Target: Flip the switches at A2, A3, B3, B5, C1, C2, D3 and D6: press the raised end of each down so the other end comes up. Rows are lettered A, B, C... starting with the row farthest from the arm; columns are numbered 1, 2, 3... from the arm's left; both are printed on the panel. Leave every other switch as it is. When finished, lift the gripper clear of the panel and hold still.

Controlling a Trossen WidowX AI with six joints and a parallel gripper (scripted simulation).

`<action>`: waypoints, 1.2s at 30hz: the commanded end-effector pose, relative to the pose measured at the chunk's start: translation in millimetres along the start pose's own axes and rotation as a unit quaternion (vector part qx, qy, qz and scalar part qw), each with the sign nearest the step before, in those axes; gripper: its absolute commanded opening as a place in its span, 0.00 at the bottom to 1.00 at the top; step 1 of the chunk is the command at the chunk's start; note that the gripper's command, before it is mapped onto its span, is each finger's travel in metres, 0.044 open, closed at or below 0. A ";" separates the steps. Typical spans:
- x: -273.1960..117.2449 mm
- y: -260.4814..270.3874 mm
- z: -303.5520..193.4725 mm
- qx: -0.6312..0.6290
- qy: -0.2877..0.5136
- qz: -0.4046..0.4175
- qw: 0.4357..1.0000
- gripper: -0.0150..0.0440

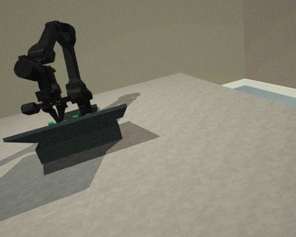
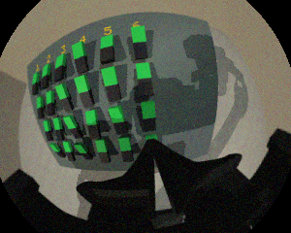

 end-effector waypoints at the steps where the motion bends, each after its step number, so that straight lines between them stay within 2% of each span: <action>1: 1.3 -0.1 -0.5 0.002 0.001 -0.002 1.000 0.25; 14: 3.0 -0.1 -0.5 0.002 0.001 -0.002 1.000 0.25; 16: -8.3 -0.8 0.1 0.000 -0.002 -0.001 1.000 0.25; 20: -59.5 0.5 -4.8 0.002 -0.010 -0.004 1.000 0.25; 27: -62.2 1.6 -4.2 0.002 -0.010 -0.004 1.000 0.25; 36: -67.1 57.0 45.5 0.003 -0.008 -0.001 1.000 0.25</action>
Point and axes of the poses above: the point midway between the two fingers, 35 mm back from their tips, its own x axis out along the fingers, its own y axis across the jaws, z = x × y, the point moved 10 cm from there along -x, back along the fingers, and after that the axes turned 8 degrees about -x, right-handed, at the moved point
